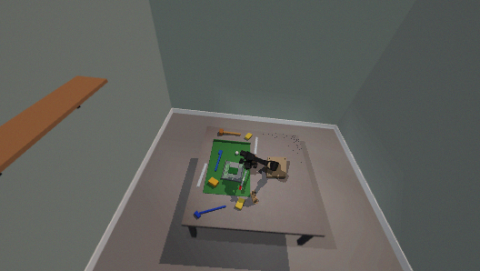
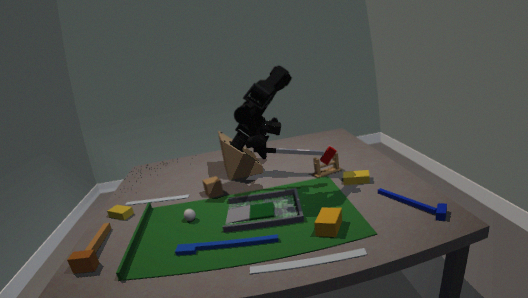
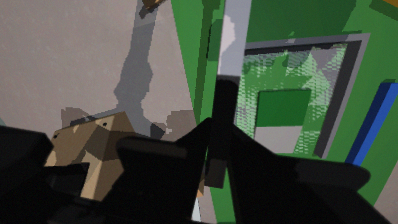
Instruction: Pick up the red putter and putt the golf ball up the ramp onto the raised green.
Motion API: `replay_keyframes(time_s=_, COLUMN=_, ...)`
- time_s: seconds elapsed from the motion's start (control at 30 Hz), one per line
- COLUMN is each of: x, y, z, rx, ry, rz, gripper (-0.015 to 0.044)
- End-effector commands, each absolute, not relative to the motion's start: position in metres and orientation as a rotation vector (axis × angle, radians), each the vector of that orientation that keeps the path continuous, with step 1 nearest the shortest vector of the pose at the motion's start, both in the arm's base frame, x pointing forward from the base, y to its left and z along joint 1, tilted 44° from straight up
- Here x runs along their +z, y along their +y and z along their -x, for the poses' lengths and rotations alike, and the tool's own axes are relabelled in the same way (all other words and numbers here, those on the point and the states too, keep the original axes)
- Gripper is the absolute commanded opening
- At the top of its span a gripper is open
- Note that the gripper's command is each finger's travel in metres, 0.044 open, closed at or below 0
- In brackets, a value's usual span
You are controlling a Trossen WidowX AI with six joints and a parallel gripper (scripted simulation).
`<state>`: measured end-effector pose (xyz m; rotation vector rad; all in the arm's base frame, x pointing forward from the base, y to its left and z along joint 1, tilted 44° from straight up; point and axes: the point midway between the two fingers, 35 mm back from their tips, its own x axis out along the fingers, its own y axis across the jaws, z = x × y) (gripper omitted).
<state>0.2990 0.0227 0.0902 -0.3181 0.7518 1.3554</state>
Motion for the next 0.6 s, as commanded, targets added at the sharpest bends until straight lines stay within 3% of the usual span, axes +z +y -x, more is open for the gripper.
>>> replay_keyframes(time_s=0.0, x=0.074, y=-0.006, z=-0.305, rx=1.277, ry=0.826, rz=0.268, gripper=0.0)
replay_keyframes(time_s=0.57, x=0.018, y=-0.089, z=-0.292, rx=1.063, ry=1.043, rz=0.072, gripper=0.0)
